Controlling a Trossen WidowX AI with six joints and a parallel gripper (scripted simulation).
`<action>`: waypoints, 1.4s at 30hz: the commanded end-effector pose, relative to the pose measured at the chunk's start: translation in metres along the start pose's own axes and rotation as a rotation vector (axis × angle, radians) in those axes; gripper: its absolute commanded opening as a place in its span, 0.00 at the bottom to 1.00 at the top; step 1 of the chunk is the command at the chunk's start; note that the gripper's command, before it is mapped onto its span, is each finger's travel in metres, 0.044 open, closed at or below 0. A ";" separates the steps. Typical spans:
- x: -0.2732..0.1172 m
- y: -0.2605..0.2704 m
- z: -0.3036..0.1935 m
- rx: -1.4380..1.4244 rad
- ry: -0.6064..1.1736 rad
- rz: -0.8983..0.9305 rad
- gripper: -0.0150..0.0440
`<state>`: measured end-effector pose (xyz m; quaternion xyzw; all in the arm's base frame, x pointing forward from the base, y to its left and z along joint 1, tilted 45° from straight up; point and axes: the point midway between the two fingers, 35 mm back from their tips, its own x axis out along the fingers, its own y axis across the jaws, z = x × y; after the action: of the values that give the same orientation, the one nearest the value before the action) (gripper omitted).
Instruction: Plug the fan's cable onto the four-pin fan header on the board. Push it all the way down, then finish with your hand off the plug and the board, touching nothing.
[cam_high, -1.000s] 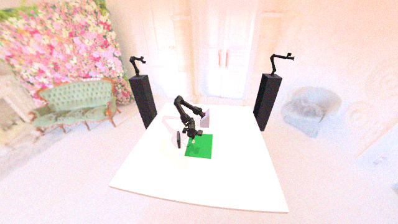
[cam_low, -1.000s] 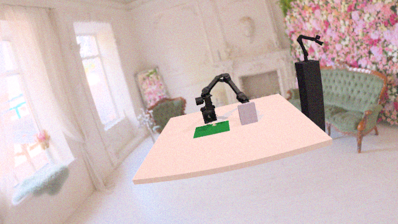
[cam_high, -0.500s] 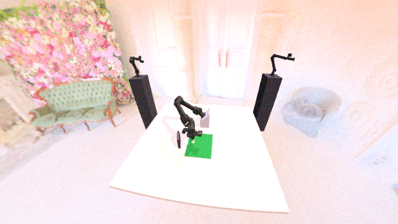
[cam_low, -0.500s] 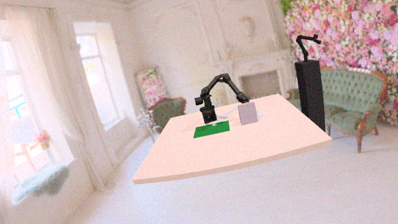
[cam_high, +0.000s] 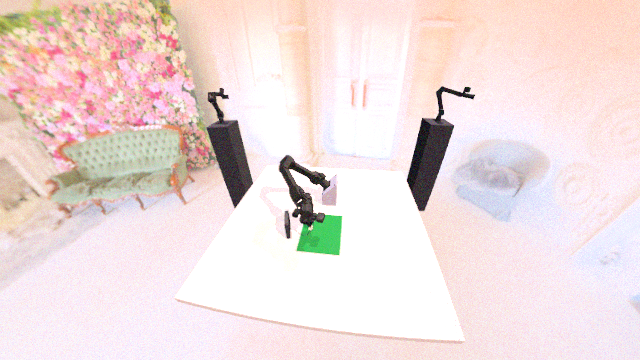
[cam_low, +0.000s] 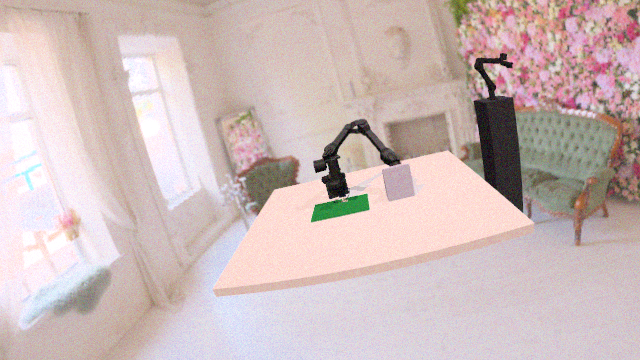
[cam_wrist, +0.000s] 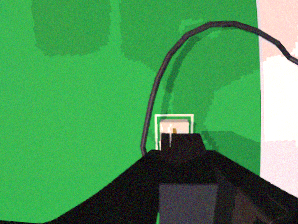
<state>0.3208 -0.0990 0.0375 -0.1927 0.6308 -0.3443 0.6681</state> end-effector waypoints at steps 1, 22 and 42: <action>0.001 0.001 -0.001 -0.010 -0.003 -0.004 0.25; 0.002 0.002 -0.005 -0.021 -0.003 -0.004 0.25; 0.006 0.002 -0.003 -0.019 -0.003 -0.004 0.25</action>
<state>0.3175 -0.1002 0.0322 -0.1980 0.6330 -0.3394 0.6670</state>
